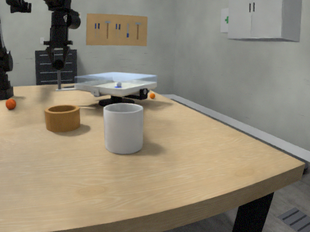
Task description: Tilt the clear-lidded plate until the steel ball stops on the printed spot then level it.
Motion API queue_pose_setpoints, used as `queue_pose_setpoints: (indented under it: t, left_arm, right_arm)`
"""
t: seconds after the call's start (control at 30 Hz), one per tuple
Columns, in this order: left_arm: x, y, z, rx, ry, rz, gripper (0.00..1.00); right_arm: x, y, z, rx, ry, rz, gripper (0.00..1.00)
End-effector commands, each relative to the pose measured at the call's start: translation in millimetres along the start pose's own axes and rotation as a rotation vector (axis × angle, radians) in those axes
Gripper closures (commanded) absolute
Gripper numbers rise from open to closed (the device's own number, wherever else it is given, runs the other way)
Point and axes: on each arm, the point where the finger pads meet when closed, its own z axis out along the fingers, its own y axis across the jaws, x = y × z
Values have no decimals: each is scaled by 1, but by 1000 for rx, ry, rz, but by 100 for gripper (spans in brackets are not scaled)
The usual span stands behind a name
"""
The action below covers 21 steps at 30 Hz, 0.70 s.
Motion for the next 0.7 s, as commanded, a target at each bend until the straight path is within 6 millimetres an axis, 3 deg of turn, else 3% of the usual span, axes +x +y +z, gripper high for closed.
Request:
queue_pose_setpoints:
  t: [0.0,0.67]
  left_arm:
    - [-20,9,-8,-18,-52,-10,0]
    - [-20,9,-8,-18,-52,-10,0]
  right_arm:
    - [-26,-12,-19,39,-50,6,100]
    - [-30,-13,-21,41,-54,5,100]
